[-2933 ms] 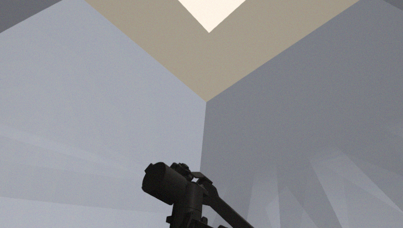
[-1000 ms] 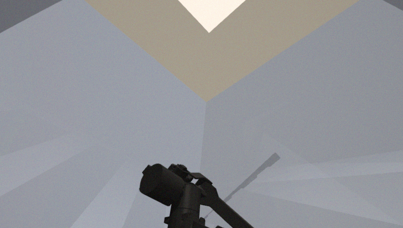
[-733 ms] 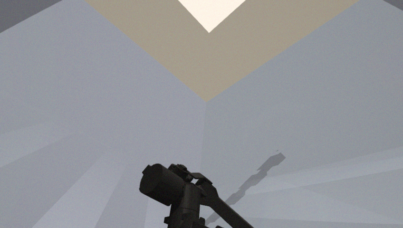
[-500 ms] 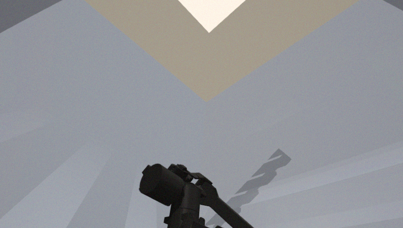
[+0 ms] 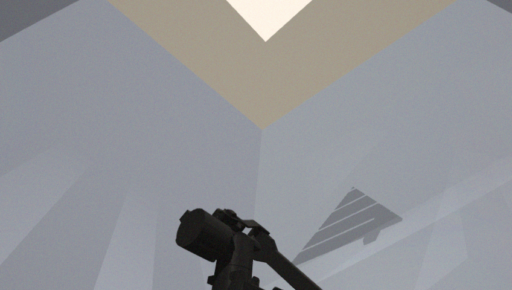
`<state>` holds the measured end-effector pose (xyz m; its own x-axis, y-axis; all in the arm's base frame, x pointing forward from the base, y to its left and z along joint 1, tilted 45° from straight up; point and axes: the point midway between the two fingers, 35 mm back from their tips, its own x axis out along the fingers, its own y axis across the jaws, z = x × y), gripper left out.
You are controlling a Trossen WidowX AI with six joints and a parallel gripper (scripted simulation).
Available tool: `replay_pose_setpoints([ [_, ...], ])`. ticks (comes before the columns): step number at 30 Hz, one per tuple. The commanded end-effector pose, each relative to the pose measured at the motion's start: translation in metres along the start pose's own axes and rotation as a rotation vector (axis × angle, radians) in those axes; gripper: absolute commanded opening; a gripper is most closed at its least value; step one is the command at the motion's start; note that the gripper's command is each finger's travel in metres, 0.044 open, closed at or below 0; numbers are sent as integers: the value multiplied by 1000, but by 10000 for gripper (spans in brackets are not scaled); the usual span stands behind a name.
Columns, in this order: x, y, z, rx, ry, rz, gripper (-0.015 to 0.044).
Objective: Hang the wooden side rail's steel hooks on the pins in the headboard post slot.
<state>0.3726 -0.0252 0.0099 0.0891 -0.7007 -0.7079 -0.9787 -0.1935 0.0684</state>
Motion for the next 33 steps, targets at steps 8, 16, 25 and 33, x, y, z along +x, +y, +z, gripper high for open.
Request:
replay_pose_setpoints([
  [8, -5, -2, -2, -6, 4, -13, 0],
  [16, -4, -1, -3, -6, 4, -13, 0],
  [25, -4, 0, -4, -6, 4, -13, 0],
  [33, -4, 0, -5, -6, 4, -13, 0],
])
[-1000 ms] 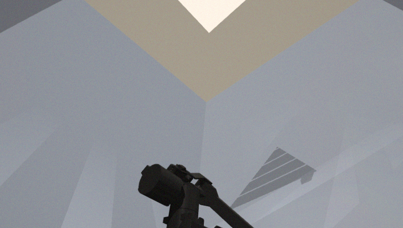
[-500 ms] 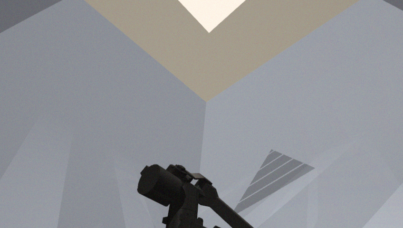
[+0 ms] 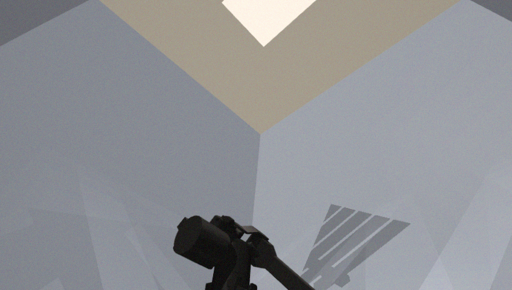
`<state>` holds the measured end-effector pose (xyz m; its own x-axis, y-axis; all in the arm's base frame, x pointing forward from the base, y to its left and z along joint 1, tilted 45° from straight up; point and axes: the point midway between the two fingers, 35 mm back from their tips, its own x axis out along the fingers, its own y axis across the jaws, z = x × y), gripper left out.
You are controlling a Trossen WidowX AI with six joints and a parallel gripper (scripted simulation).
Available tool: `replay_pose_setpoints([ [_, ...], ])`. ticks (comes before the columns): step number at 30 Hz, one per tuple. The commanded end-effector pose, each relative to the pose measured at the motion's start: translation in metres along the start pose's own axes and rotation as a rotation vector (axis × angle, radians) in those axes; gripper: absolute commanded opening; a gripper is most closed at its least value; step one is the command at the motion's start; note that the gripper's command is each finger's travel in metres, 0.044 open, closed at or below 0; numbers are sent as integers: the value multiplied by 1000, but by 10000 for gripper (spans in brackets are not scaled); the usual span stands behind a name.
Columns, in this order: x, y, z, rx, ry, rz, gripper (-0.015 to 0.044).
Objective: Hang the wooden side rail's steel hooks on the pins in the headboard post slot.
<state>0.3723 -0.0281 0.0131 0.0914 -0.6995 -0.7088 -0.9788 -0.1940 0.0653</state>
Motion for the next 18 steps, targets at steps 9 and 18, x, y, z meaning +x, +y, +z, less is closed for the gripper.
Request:
replay_pose_setpoints([
  [9, -4, -2, -2, -8, 5, -10, 0],
  [18, -5, -2, -3, -8, 5, -10, 0],
])
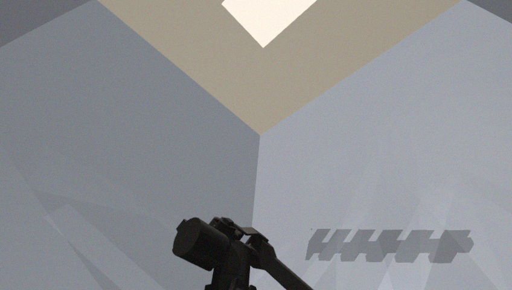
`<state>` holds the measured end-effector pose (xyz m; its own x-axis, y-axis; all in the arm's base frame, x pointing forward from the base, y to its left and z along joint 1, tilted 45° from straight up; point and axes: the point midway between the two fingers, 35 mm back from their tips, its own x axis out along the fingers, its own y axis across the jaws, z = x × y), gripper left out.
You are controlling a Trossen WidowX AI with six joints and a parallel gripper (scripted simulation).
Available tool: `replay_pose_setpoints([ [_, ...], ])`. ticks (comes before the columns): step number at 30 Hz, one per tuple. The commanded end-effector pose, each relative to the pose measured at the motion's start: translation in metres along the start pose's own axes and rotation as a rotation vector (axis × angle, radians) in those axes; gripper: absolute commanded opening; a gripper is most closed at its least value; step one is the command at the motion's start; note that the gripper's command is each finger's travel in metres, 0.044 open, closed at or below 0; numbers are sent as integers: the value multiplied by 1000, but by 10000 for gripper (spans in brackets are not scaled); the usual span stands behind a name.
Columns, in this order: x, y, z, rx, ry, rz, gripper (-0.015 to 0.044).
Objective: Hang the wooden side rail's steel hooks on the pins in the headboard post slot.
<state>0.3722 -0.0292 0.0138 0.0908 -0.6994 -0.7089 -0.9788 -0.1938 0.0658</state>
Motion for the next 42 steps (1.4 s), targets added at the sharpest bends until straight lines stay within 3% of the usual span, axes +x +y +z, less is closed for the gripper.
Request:
replay_pose_setpoints([
  [1, -5, -3, -2, -8, 5, -11, 0],
  [42, -4, 0, -6, -8, 5, -11, 0],
])
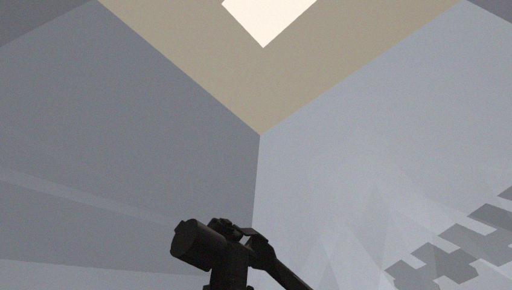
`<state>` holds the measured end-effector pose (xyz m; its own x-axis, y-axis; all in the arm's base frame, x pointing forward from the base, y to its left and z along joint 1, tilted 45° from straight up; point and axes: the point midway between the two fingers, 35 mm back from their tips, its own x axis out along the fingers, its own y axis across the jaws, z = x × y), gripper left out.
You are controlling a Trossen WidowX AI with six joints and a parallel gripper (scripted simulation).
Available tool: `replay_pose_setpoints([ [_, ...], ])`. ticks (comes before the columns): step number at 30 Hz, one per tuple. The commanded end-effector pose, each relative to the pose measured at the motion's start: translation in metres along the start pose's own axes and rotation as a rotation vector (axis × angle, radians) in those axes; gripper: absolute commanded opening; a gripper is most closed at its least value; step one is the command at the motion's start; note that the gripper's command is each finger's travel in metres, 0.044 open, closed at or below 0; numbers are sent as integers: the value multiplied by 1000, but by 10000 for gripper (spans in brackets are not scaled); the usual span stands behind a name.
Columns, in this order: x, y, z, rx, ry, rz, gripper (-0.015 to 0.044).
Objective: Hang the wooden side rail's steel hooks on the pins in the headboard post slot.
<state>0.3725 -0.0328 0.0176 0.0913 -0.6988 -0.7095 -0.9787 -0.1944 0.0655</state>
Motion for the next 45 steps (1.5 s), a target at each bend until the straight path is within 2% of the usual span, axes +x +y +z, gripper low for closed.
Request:
replay_pose_setpoints([
  [1, -4, -1, -1, -8, 6, -10, 0],
  [45, -5, -2, -6, -8, 6, -10, 0],
])
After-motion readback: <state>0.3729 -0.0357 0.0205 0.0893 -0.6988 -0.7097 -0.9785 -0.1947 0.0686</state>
